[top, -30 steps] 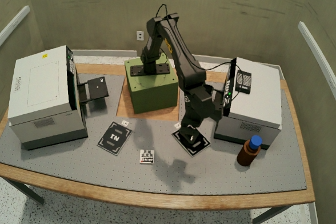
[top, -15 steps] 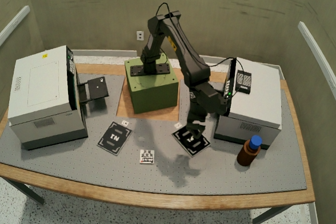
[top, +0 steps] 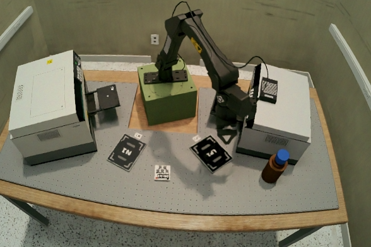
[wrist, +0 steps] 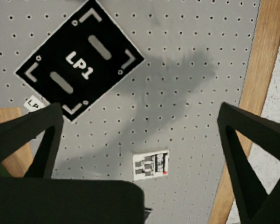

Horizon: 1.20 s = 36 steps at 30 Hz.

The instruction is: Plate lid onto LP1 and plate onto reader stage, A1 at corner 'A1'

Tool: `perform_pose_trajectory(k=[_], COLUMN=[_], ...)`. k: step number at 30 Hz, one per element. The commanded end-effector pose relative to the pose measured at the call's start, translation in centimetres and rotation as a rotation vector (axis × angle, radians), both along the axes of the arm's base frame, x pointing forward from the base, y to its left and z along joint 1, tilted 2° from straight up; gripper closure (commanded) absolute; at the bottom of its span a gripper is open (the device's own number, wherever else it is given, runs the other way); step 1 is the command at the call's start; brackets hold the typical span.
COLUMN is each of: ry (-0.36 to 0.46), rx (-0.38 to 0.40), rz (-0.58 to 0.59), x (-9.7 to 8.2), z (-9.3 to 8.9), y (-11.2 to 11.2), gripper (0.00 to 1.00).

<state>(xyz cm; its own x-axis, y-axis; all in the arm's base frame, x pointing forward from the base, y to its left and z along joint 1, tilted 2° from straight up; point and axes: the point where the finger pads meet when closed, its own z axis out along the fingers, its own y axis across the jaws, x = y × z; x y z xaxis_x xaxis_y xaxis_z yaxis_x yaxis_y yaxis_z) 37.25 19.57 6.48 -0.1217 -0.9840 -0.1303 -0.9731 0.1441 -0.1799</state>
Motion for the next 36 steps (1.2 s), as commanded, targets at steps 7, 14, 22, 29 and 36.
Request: perform_pose_trajectory(k=[7,14,22,29,36], ry=[-0.032,-0.015,-0.005,0.004,0.028], rx=[-0.001,-0.018,-0.048,-0.062,-0.094], rz=[0.158,0.263,0.392,0.496,0.618], x=[-2.8,-4.7,-7.5,-9.2,-12.2], z=[1.1,0.8,0.2,0.4,-0.7], y=[2.4,3.4,4.5,5.4,5.7], gripper=[0.0,0.0,0.0,0.0,0.0])
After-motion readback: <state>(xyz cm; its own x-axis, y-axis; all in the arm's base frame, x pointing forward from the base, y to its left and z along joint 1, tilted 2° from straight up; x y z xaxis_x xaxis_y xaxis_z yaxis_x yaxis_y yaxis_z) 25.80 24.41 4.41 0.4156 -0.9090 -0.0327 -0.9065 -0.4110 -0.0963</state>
